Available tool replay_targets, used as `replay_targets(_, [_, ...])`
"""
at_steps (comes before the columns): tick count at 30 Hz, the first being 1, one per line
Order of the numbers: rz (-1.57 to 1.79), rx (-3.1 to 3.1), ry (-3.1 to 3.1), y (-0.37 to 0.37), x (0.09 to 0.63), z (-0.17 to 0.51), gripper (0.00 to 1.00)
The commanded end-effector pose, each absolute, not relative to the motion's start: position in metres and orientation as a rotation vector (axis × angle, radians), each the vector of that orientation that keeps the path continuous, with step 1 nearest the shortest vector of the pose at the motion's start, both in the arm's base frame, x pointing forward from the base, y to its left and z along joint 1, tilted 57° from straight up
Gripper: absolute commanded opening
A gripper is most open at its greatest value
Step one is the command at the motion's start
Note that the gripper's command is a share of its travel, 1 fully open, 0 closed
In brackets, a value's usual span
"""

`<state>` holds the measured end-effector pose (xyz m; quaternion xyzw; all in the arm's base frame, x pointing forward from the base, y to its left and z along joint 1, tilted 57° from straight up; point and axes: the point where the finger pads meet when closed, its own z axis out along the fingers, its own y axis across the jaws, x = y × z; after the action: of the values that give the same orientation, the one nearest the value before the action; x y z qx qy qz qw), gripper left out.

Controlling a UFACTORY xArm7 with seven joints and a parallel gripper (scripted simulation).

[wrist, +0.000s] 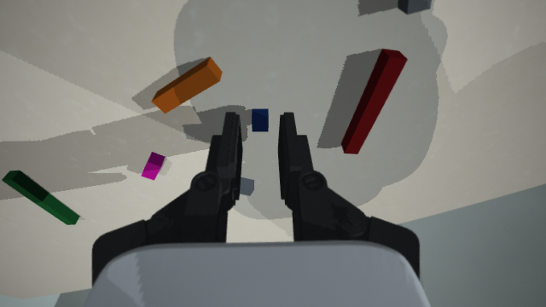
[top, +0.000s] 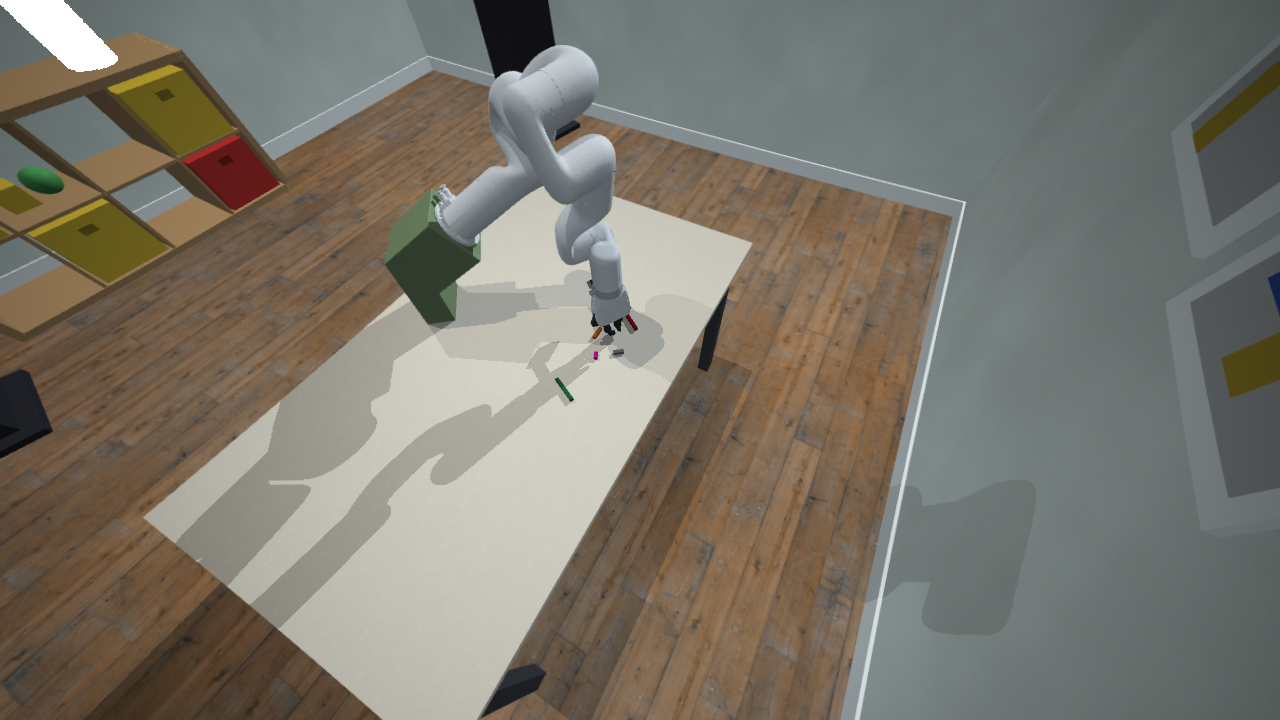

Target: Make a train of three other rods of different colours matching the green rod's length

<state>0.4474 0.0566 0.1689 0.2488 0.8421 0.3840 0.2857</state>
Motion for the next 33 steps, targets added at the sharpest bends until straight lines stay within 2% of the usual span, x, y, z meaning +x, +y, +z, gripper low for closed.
replay_targets(1, [1.026, 0.666, 2.250, 0.0567, 0.4485, 0.1685, 0.24])
replay_targets(33, [1.026, 0.666, 2.250, 0.0629, 0.4568, 0.1617, 0.24])
